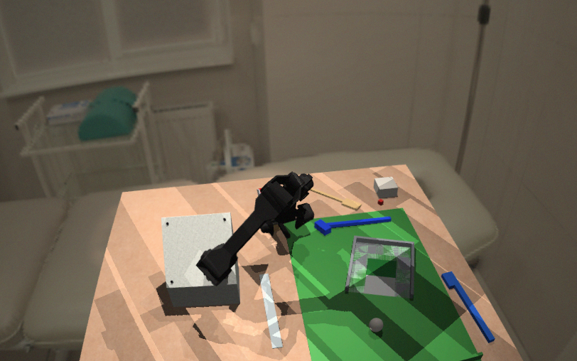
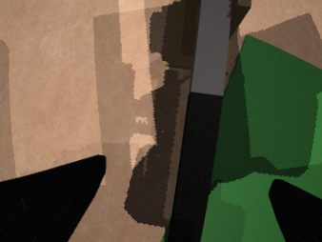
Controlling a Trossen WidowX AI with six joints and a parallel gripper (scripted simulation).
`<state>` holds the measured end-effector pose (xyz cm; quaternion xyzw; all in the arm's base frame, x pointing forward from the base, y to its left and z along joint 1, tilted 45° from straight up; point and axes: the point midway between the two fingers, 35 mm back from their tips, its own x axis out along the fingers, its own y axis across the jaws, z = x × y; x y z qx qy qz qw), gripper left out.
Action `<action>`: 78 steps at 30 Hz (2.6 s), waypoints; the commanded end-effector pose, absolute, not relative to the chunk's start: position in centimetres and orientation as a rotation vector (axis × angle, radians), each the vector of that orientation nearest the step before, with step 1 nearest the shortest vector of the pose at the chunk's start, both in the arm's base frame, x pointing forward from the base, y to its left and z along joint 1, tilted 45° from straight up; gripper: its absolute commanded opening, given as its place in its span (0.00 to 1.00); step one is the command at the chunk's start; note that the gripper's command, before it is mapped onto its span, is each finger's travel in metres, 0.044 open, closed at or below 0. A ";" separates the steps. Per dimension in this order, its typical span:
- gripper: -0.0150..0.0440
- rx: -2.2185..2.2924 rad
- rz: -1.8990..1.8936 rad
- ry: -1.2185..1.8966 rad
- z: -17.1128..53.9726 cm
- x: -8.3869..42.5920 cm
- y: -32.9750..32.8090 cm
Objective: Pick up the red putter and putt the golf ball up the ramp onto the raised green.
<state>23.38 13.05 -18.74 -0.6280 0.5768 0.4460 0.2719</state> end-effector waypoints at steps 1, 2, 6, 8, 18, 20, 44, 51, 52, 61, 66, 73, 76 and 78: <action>1.00 -1.700 1.201 1.551 -19.1 23.4 12.7; 1.00 -1.700 1.201 1.551 -19.2 23.4 12.6; 1.00 -1.701 1.201 1.551 -19.6 23.4 12.2; 1.00 -1.701 1.200 1.551 -19.8 23.4 12.0; 1.00 -1.701 1.200 1.552 -20.6 23.4 11.2; 0.91 -1.691 1.198 1.550 -20.3 23.5 11.5; 0.25 -1.690 1.199 1.549 -19.4 23.7 12.6; 0.25 -1.688 1.202 1.547 -15.0 23.7 17.0; 0.25 -1.688 1.202 1.547 -14.2 23.6 17.6; 0.25 -1.678 1.152 1.550 -13.1 24.1 17.6; 0.25 -1.582 0.985 1.583 -10.4 25.9 16.1; 0.25 -1.441 0.753 1.616 -6.7 27.9 13.5; 0.25 -1.379 0.655 1.625 -5.1 28.6 12.2; 0.25 -1.337 0.590 1.630 -4.1 29.0 11.3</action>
